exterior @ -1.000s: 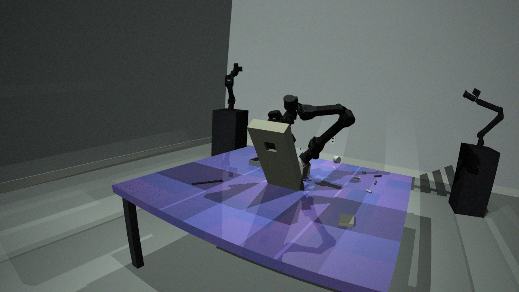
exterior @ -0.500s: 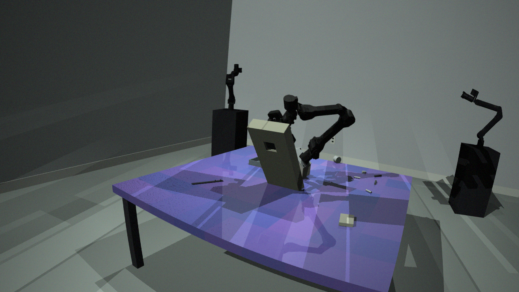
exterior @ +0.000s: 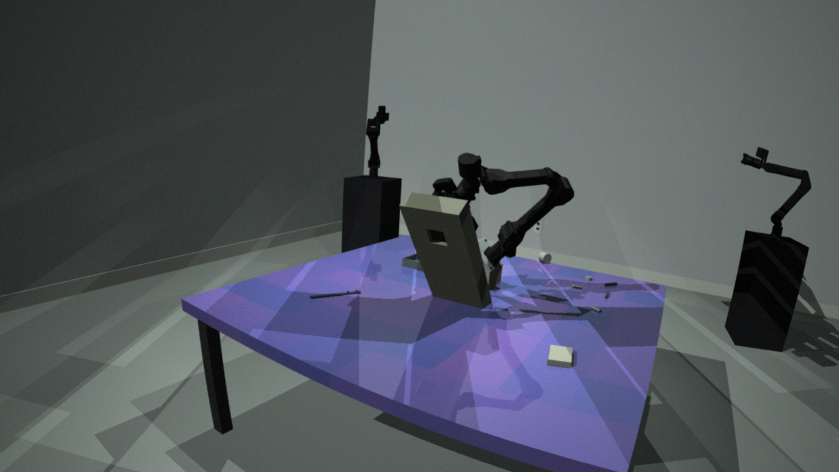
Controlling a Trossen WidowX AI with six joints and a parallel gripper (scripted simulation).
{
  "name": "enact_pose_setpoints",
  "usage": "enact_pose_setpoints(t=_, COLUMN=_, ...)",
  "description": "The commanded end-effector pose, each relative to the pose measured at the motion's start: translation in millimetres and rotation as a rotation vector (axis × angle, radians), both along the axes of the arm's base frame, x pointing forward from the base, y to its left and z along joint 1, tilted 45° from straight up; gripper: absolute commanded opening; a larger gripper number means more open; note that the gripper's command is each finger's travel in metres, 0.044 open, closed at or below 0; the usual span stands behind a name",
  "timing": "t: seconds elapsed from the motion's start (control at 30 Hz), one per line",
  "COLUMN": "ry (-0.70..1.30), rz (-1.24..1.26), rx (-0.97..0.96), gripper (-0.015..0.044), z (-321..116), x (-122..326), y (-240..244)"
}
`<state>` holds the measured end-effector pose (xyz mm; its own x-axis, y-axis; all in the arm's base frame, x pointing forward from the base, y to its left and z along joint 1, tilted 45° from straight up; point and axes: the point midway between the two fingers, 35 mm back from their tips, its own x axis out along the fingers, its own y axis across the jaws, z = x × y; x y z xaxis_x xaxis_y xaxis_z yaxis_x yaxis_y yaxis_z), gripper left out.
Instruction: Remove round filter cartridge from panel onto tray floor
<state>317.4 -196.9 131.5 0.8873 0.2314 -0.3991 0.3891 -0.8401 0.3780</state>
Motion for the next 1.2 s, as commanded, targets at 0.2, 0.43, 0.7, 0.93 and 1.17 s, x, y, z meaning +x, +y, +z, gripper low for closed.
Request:
enact_pose_setpoints(t=0.2, ry=0.017, rz=0.009, rx=-0.014, gripper=0.0000, z=13, x=-33, y=-12)
enact_pose_setpoints(t=0.43, ry=0.010, rz=0.014, rx=-0.017, gripper=0.0000, z=28, x=-60, y=-17)
enact_pose_setpoints(t=0.7, ry=0.008, rz=0.014, rx=-0.018, gripper=0.0000, z=30, x=-63, y=-17)
enact_pose_setpoints(t=0.93, ry=0.008, rz=0.014, rx=-0.017, gripper=0.0000, z=27, x=-64, y=-14)
enact_pose_setpoints(t=1.17, ry=0.008, rz=0.014, rx=-0.017, gripper=0.0000, z=13, x=-72, y=1)
